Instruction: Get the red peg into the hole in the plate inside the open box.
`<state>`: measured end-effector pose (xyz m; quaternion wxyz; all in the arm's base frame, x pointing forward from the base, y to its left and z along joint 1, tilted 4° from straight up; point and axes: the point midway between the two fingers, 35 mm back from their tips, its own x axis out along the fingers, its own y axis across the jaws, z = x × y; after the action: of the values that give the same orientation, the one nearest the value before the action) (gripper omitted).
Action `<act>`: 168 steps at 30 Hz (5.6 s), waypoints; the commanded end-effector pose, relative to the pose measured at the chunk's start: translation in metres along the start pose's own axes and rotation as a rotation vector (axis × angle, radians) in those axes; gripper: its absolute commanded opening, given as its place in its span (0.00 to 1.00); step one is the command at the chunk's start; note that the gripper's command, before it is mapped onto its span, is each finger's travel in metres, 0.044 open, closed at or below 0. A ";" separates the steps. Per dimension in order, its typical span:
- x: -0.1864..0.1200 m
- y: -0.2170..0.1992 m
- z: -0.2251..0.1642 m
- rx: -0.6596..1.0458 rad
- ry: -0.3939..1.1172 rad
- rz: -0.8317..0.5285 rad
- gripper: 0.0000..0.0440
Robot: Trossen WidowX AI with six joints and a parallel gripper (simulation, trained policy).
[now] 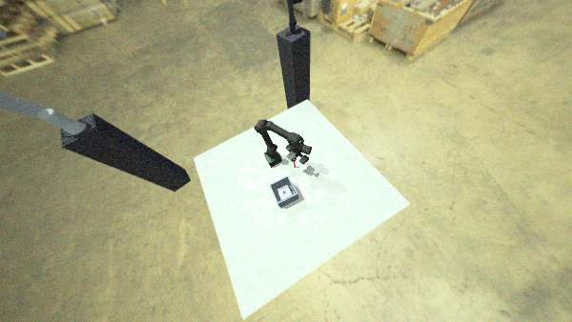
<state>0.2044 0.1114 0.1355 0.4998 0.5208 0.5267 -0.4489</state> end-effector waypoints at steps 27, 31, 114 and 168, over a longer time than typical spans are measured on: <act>0.104 -0.029 0.031 -0.098 -0.125 -0.160 0.94; 0.114 -0.030 0.034 -0.092 -0.129 -0.153 0.89; -0.031 0.064 0.135 -0.105 -0.185 0.176 0.00; 0.051 0.093 0.240 -0.117 -0.156 0.086 0.00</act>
<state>0.3115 -0.1157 0.0763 0.5881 0.4796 0.4802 -0.4399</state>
